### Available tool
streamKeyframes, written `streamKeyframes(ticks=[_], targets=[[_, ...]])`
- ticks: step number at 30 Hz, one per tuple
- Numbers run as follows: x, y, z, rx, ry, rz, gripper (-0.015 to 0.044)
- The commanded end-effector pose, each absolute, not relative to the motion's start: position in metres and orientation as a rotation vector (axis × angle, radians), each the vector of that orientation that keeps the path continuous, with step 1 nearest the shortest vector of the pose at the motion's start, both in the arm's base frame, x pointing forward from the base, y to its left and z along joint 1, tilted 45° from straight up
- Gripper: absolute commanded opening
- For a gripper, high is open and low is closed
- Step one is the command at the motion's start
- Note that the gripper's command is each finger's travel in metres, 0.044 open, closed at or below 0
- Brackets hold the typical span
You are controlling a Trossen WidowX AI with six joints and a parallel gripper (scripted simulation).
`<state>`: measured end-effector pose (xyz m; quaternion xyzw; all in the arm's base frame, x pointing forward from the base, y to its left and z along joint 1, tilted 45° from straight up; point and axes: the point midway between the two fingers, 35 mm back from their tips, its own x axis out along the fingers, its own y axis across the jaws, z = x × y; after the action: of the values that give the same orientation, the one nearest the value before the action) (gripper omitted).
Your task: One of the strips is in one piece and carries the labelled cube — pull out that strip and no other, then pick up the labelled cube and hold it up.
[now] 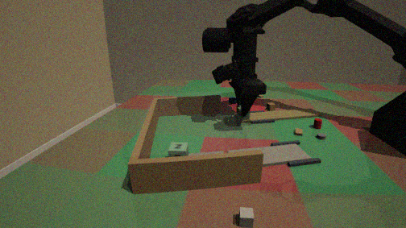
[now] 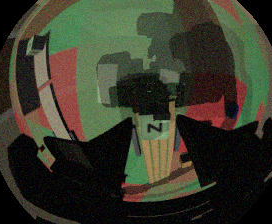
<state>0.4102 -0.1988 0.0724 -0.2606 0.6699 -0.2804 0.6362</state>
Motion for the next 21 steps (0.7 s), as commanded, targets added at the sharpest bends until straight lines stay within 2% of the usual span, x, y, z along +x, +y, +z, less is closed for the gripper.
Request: streamKeyframes(ticks=[1, 8, 11, 20, 21], targets=[[0.4076, -0.2029, 0.0661, -0.598, 1.539, -0.636, 0.0250], [0.4071, -0.2057, 0.0634, -0.599, 1.539, -0.636, 0.0250], [0.4082, -0.2057, 0.0658, -0.596, 1.533, -0.643, 0.0171], [0.4082, -0.2057, 0.0658, -0.596, 1.533, -0.643, 0.0111], [0.4082, -0.2057, 0.0658, -0.596, 1.533, -0.643, 0.0085]])
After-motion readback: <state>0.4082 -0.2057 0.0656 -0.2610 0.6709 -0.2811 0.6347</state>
